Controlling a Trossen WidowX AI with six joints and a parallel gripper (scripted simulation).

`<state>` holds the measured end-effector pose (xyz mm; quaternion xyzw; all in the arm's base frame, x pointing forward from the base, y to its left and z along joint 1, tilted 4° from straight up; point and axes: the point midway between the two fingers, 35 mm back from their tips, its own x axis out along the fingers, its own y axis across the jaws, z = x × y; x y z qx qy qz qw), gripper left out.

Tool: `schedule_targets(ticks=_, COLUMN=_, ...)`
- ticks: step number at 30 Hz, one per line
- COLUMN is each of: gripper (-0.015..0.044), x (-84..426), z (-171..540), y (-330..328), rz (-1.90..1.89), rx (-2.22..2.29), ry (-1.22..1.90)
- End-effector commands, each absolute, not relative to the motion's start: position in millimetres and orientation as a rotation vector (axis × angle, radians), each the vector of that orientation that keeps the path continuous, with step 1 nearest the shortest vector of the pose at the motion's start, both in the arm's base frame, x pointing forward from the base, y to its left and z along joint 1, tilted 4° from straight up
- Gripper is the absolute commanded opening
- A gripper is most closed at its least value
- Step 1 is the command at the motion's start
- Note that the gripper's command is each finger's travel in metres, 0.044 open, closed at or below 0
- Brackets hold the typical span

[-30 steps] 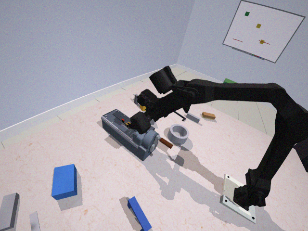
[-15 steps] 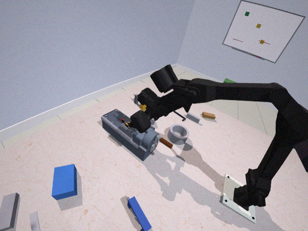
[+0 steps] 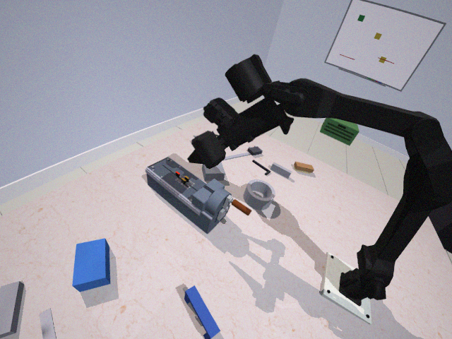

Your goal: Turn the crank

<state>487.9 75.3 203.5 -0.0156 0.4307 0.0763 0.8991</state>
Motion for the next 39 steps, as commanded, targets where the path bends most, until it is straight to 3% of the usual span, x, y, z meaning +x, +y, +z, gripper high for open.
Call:
schedule_targets(ticks=1, gripper=0.0440, x=481.2, z=206.4, y=76.5, rz=0.145, rx=-0.032, ry=0.895)
schedule_targets(ticks=27, gripper=0.0440, x=359.6, z=202.7, y=82.2, rz=-0.017, rx=-0.042, ry=0.811)
schedule_targets(ticks=39, gripper=0.0440, x=356.6, z=170.2, y=80.5, rz=-0.020, rx=-0.042, ry=0.809)
